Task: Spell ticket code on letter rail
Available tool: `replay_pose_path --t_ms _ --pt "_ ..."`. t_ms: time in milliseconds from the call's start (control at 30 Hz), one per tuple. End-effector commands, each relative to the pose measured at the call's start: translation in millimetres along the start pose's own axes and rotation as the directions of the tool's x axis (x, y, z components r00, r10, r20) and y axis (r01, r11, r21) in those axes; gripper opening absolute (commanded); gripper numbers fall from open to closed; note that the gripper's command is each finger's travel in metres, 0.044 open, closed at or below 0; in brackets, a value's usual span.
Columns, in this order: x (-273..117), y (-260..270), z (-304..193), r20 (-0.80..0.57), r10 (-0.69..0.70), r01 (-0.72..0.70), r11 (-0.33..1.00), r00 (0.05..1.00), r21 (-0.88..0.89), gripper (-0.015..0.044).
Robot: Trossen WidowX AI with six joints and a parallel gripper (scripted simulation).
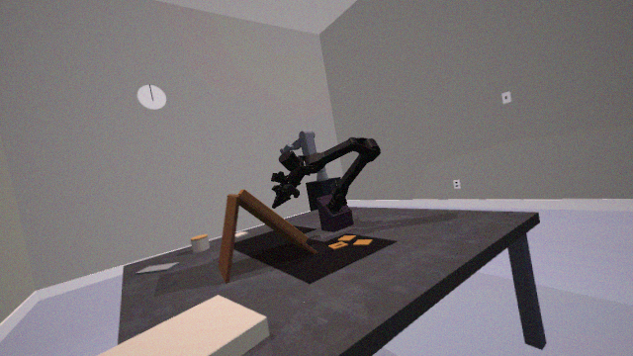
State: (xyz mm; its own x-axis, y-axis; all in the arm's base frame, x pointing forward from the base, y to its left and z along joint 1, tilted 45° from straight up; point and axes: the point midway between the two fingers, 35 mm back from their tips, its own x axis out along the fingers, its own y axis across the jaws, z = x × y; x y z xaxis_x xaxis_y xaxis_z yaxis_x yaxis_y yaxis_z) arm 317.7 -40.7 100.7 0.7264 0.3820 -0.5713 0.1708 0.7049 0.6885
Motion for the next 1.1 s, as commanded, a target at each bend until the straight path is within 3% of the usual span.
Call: replay_pose_path --t_ms 0,300,633,1067 --pt "0.0 -0.1 -0.1 0.000 0.000 0.000 1.000 1.000 0.000 0.0000" --pt "15.0 -18.1 14.3 -0.281 -0.069 0.063 0.998 0.957 -0.028 0.0000" --pt "19.2 -32.8 23.2 -0.617 -0.015 0.004 1.000 0.787 -0.019 0.0000" --pt "21.0 -32.4 22.9 -0.636 -0.005 -0.005 1.000 0.772 -0.015 0.0000"
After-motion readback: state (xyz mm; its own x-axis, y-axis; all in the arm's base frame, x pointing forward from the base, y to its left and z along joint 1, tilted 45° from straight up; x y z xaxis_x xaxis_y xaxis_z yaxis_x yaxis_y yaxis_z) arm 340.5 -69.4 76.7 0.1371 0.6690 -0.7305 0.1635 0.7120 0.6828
